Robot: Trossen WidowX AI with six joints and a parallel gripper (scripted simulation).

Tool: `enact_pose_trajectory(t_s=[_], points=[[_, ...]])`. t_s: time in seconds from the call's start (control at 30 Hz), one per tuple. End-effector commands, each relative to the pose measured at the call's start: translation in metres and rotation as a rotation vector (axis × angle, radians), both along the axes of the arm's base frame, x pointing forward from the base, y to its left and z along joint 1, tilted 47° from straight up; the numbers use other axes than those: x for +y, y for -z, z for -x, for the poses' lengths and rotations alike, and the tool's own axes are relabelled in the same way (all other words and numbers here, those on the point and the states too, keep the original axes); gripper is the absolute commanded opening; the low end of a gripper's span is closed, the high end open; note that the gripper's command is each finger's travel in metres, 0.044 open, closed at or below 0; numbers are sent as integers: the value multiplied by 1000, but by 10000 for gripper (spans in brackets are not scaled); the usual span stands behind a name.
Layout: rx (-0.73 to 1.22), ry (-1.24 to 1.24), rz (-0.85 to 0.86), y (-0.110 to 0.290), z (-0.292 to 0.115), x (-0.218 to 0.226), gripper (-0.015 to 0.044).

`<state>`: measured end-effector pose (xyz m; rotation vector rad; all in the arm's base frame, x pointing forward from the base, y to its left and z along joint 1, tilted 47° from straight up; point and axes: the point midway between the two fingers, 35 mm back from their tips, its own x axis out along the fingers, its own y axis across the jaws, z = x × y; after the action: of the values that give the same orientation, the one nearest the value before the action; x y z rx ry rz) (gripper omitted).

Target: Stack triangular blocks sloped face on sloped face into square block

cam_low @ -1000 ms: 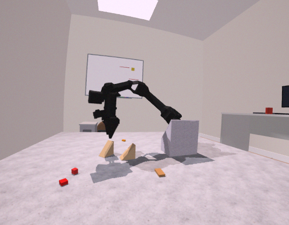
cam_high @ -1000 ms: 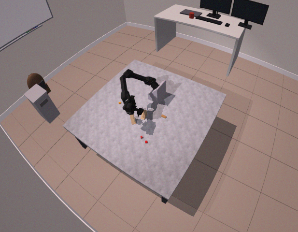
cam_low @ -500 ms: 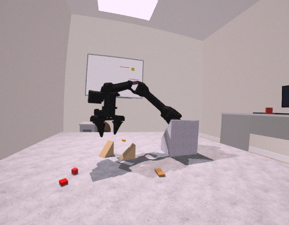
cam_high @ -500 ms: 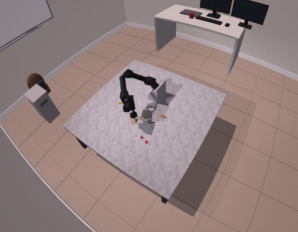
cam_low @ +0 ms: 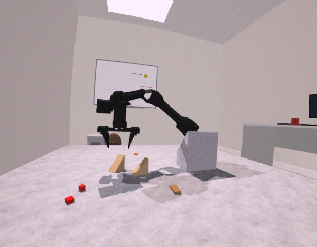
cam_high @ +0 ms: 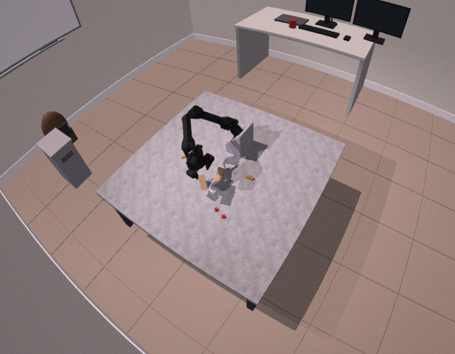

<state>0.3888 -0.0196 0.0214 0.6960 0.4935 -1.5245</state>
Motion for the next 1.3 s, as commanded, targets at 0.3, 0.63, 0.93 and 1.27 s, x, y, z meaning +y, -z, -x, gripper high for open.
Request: enact_pose_trajectory(t_s=[0.3,0.63,0.93,1.27], points=[[-445,425,5,-8,-1,-6,440],[-445,426,4,-3,-2,-11,440],[-445,426,2,8,-4,-21,440],[-445,426,1,19,-4,-33,440]])
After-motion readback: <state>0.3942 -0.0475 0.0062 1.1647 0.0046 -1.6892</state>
